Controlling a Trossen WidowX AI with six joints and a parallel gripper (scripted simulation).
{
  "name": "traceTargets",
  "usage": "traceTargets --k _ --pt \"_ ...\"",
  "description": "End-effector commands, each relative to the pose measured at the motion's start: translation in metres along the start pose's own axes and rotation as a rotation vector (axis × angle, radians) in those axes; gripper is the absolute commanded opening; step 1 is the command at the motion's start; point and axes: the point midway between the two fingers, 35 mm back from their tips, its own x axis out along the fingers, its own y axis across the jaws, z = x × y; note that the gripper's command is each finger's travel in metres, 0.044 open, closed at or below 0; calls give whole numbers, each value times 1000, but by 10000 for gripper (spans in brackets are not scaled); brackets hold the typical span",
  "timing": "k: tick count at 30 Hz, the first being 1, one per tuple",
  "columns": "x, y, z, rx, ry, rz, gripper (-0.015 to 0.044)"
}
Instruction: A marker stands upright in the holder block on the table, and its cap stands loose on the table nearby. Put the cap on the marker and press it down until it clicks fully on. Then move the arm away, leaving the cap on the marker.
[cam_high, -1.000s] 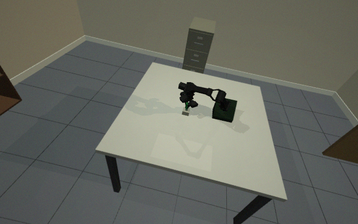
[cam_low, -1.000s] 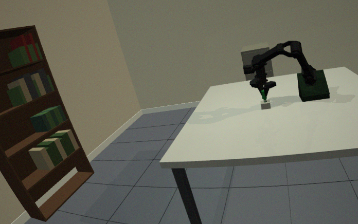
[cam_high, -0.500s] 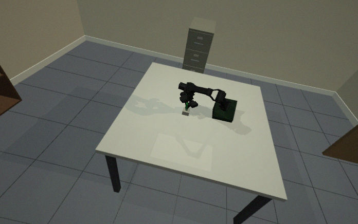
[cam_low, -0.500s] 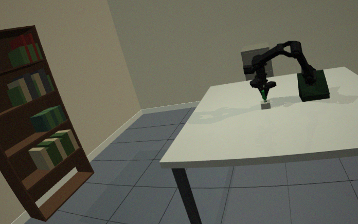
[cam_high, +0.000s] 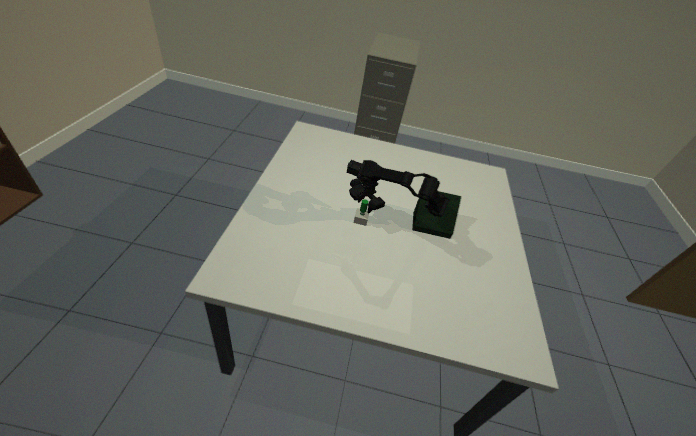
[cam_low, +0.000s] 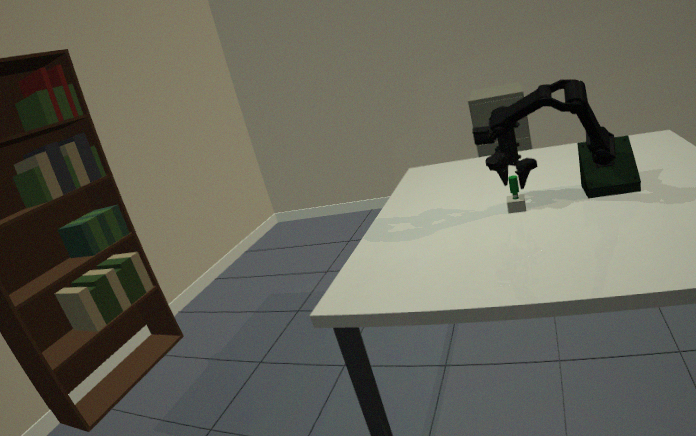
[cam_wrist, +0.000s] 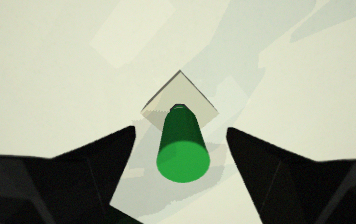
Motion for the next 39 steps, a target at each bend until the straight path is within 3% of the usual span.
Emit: traceTargets --k 1,3,8,13,15,23,30,39 --pt "0 0 0 0 0 0 440" --pt "-10 -1 0 0 1 -2 440" --pt "-72 -1 0 1 3 -2 440" --pt "-75 -1 0 1 3 -1 440" --pt "-74 -1 0 66 3 -1 387" --pt "-66 -1 0 762 3 -1 177" --pt "-66 -1 0 778 3 -1 0" --pt "-66 -1 0 778 3 -1 0"
